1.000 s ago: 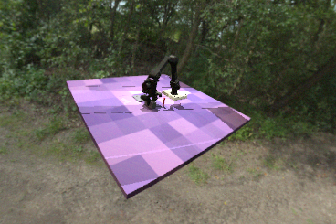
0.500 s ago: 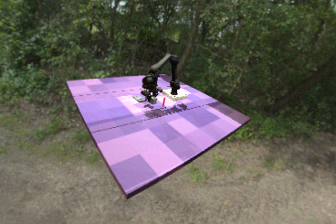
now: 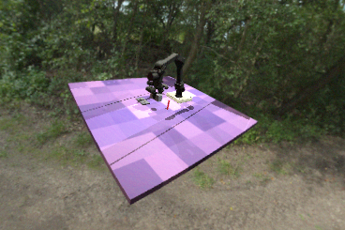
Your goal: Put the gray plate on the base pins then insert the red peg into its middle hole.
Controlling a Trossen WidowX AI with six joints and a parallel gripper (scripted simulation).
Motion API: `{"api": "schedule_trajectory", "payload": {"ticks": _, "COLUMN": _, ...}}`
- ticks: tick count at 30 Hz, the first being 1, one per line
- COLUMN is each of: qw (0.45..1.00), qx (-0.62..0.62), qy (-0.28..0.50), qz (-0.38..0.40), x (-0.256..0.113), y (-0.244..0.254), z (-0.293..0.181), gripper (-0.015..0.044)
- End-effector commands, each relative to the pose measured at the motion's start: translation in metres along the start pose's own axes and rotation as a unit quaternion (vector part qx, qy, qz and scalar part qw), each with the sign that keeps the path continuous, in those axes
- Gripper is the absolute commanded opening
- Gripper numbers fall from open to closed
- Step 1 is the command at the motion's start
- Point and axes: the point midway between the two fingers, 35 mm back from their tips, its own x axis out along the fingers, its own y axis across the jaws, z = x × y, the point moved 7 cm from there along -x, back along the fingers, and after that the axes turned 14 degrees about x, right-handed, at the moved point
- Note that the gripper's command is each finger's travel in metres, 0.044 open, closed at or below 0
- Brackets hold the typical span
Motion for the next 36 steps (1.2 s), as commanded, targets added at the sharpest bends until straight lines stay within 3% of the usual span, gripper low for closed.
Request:
{"api": "schedule_trajectory", "payload": {"ticks": 1, "qw": 1.000, "qx": 0.002, "qy": 0.004, "qz": 0.006, "x": -0.015, "y": 0.000, "z": -0.001, "gripper": 0.0000}}
{"api": "schedule_trajectory", "payload": {"ticks": 12, "qw": 1.000, "qx": 0.002, "qy": 0.004, "qz": 0.006, "x": -0.046, "y": -0.007, "z": 0.000, "gripper": 0.0000}}
{"api": "schedule_trajectory", "payload": {"ticks": 36, "qw": 1.000, "qx": 0.018, "qy": 0.003, "qz": 0.009, "x": -0.015, "y": 0.018, "z": 0.054, "gripper": 0.0000}}
